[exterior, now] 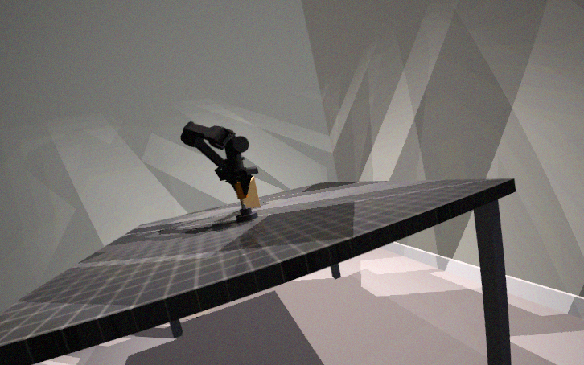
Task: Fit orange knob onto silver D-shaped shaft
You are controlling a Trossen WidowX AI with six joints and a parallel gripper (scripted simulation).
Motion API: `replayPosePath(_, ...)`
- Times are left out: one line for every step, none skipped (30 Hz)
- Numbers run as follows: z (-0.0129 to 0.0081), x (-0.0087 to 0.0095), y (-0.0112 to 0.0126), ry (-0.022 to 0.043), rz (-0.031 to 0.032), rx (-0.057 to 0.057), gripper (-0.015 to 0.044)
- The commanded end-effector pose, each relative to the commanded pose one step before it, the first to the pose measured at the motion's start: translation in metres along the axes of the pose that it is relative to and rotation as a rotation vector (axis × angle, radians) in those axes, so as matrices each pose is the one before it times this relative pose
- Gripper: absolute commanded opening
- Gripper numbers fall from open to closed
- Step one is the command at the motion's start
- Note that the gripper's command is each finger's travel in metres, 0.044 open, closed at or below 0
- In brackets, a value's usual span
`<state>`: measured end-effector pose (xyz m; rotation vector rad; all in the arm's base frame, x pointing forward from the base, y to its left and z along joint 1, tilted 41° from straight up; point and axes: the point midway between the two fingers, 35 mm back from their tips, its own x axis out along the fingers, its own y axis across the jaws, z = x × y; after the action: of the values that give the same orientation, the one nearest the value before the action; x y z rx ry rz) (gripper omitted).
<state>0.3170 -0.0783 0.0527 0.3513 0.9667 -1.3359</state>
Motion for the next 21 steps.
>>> replayPosePath(0.00037, -0.00073, -0.00065, -0.00448, 0.00308, 0.1035, 0.0)
replayPosePath(-0.00002, 0.0, -0.00001, 0.0, 0.0, 0.0212, 0.0)
replayPosePath(-0.00002, -0.00001, 0.00005, 0.0, 0.0, 0.0244, 0.0)
replayPosePath(-0.00001, -0.00001, 0.00012, 0.0, 0.0, 0.0265, 0.0)
replayPosePath(-0.00001, -0.00001, 0.00017, 0.0, 0.0, 0.0277, 0.0)
replayPosePath(-0.00003, 0.0, 0.00021, 0.0, 0.00001, 0.028, 0.0)
replayPosePath(-0.00005, 0.00001, 0.00023, 0.0, 0.00001, 0.0278, 0.0)
replayPosePath(-0.00007, 0.00001, 0.00024, 0.0, 0.00001, 0.0275, 0.0)
replayPosePath(-0.00007, 0.0, 0.00025, 0.0, 0.00001, 0.0271, 0.0)
replayPosePath(-0.00007, 0.00001, 0.00026, 0.0, 0.00001, 0.027, 0.0)
replayPosePath(-0.00006, 0.0, 0.00025, 0.0, 0.00001, 0.0268, 0.0)
replayPosePath(-0.00004, -0.00001, 0.00023, 0.0, 0.00001, 0.0268, 0.0)
replayPosePath(-0.00002, -0.00001, 0.00022, 0.0, 0.00001, 0.0268, 0.0)
replayPosePath(0.0, -0.00001, 0.00019, 0.0, 0.0, 0.0267, 0.0)
replayPosePath(0.0, -0.00001, 0.00019, 0.0, 0.0, 0.0266, 0.0)
replayPosePath(0.00004, 0.0, 0.00009, 0.0, 0.0, 0.0251, 0.0)
replayPosePath(0.00007, 0.0, 0.00007, 0.0, 0.0, 0.0271, 0.0)
replayPosePath(0.00011, 0.0, 0.0, -0.00001, 0.0, 0.0235, 0.0)
replayPosePath(0.00016, -0.00001, -0.00013, -0.00001, -0.00001, 0.0146, 0.0)
replayPosePath(0.00016, 0.0, -0.00026, -0.00001, -0.00001, 0.0049, 0.0)
replayPosePath(0.00008, 0.00002, -0.00027, 0.0, -0.00001, 0.0, 0.0)
